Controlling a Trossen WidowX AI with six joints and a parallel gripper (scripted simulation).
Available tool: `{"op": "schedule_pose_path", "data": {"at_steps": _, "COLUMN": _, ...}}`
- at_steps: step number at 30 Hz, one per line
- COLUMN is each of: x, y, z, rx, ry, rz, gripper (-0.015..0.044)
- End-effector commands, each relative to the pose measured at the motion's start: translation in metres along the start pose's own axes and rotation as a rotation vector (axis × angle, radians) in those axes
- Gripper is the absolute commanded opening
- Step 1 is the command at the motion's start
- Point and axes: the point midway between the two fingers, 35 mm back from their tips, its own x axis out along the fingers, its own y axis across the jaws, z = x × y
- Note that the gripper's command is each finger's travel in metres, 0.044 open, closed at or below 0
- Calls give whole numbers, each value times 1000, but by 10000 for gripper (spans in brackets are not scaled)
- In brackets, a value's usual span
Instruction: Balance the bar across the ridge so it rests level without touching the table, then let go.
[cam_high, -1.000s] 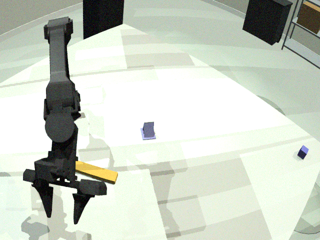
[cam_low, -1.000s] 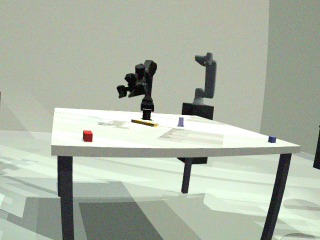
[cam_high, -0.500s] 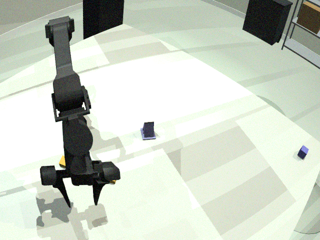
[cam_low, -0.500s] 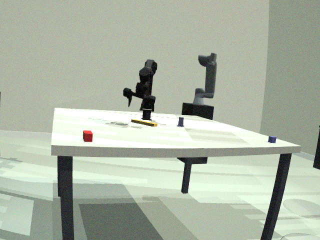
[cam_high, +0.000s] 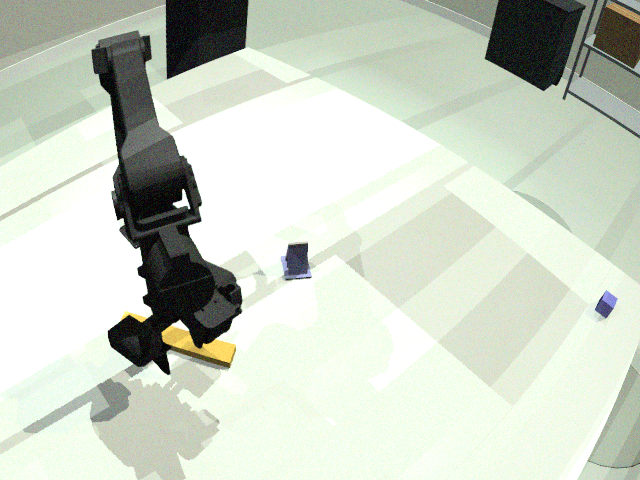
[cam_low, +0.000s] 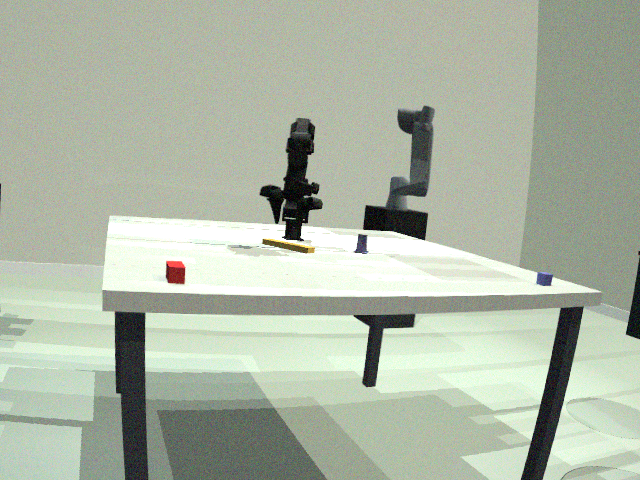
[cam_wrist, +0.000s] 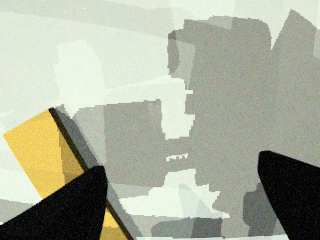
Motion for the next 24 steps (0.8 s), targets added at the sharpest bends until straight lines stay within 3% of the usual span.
{"op": "schedule_pose_path", "data": {"at_steps": 1, "x": -7, "y": 22, "z": -13, "rx": -165, "ry": 66, "rz": 96, "gripper": 315}}
{"op": "schedule_pose_path", "data": {"at_steps": 7, "x": -17, "y": 46, "z": -32, "rx": -352, "ry": 138, "rz": 219, "gripper": 315}}
{"op": "schedule_pose_path", "data": {"at_steps": 15, "x": -16, "y": 47, "z": -33, "rx": -358, "ry": 140, "rz": 223, "gripper": 315}}
{"op": "schedule_pose_path", "data": {"at_steps": 24, "x": 25, "y": 56, "z": -40, "rx": -358, "ry": 140, "rz": 223, "gripper": 315}}
